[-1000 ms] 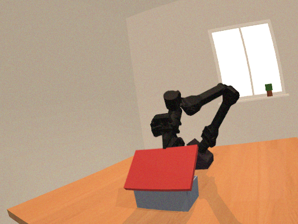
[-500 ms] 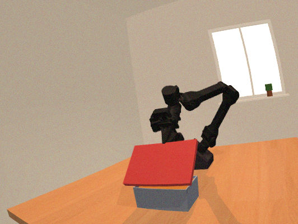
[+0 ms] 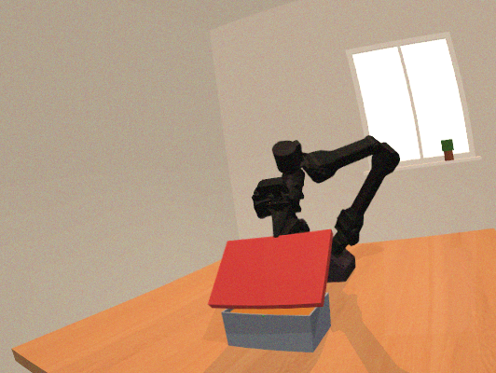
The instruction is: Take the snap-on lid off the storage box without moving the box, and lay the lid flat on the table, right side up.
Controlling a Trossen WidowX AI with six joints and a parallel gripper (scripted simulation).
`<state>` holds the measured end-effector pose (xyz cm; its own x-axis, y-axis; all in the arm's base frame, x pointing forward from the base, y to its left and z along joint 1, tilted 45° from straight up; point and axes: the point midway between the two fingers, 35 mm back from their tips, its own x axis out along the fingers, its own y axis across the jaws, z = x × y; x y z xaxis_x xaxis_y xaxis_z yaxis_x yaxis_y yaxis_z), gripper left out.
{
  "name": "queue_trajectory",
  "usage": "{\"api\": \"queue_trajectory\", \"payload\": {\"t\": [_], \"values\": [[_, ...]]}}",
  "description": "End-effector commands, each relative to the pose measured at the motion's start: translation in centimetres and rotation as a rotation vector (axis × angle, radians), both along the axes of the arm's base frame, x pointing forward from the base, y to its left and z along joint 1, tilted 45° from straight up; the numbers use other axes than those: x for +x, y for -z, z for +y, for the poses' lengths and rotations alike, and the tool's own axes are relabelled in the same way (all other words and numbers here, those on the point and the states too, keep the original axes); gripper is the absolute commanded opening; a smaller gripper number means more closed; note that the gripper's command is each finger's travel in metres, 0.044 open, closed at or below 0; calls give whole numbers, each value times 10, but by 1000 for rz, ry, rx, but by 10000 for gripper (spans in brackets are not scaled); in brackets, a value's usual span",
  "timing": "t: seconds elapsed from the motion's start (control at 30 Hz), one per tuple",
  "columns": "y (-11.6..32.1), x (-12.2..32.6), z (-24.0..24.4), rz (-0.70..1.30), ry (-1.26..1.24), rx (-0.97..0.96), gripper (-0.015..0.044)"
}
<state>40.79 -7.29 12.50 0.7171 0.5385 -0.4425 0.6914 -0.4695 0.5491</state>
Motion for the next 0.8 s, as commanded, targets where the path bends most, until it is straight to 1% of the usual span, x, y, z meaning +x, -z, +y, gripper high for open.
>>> {"api": "queue_trajectory", "payload": {"t": [0.0, 0.77], "values": [[-9, -1, 3, -13, 8, -9, 0], [-40, -10, 35, -12, 8, -7, 0]]}}
